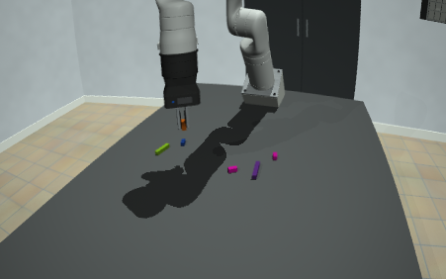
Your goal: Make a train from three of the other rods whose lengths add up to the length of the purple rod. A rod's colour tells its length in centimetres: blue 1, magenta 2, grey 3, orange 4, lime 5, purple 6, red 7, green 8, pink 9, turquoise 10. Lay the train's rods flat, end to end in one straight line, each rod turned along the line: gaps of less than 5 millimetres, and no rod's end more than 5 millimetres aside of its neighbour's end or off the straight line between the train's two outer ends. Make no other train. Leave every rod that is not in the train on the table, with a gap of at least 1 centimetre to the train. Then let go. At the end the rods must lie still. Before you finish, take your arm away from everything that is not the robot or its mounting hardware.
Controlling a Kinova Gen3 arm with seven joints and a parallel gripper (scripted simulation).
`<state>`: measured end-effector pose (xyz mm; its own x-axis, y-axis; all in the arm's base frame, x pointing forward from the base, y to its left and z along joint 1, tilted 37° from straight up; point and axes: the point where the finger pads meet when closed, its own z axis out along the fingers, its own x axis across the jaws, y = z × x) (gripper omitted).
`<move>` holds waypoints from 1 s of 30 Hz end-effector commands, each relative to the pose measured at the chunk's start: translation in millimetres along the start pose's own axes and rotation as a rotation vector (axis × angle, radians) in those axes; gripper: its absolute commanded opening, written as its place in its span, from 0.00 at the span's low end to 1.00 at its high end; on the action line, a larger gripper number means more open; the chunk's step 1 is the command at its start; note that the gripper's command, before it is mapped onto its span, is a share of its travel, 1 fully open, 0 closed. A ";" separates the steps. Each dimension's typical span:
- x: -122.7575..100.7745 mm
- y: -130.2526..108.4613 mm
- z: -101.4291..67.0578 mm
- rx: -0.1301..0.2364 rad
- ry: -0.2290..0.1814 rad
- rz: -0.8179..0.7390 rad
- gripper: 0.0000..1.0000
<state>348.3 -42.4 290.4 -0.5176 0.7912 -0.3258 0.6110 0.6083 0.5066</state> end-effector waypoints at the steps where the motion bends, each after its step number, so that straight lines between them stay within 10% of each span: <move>1: -0.4 0.0 -0.5 -0.001 -0.001 0.001 0.24; 13: -6.8 -69.2 -1.5 -0.001 -0.002 0.228 0.24; 30: -6.8 -71.1 -1.3 -0.001 -0.002 0.235 0.24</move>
<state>307.4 -90.9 257.4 -0.3605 0.9110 -0.2002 0.7143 0.4076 0.5689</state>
